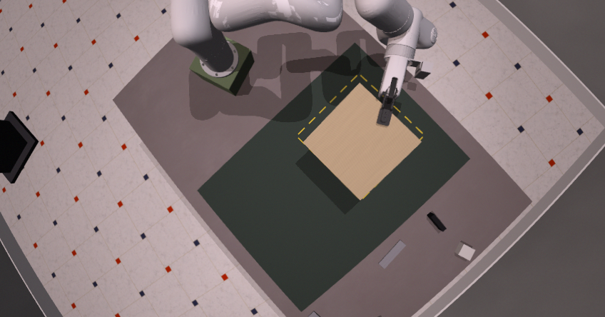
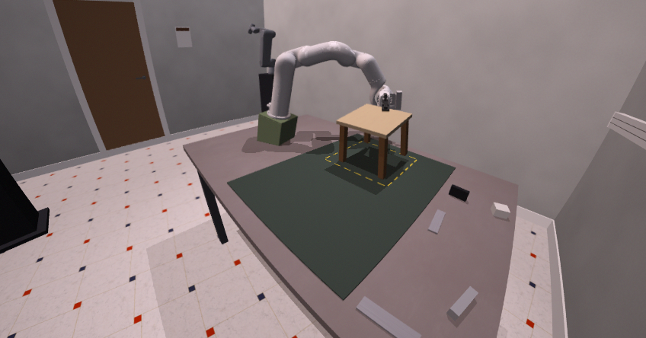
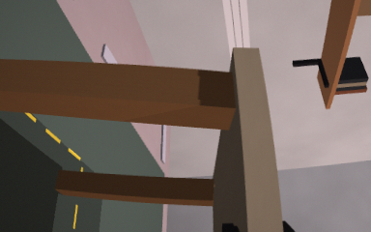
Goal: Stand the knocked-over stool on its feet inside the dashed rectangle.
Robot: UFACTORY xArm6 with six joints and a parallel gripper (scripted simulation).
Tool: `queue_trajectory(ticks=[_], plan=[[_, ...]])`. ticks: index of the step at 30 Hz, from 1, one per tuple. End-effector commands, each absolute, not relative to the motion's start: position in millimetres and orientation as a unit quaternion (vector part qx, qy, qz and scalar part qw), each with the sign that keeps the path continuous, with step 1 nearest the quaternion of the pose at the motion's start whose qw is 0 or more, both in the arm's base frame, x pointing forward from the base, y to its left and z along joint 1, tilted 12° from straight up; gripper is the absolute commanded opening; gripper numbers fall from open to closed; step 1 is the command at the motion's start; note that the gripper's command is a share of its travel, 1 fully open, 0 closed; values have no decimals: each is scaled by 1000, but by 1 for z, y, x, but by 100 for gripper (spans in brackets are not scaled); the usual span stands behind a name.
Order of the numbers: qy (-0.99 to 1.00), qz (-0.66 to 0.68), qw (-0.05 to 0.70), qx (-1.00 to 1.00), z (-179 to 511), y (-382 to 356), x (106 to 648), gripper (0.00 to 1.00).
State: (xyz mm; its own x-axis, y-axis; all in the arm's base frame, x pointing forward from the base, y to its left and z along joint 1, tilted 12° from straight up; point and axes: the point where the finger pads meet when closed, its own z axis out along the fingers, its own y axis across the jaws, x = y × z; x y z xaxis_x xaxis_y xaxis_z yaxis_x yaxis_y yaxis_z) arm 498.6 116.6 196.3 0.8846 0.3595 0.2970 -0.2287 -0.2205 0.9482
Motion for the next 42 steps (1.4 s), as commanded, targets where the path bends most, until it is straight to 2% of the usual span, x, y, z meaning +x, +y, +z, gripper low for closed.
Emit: queue_trajectory(ticks=[1,42], plan=[[41,234,630,740,196,120,500,21],[43,231,636,735,194,124,501,21]])
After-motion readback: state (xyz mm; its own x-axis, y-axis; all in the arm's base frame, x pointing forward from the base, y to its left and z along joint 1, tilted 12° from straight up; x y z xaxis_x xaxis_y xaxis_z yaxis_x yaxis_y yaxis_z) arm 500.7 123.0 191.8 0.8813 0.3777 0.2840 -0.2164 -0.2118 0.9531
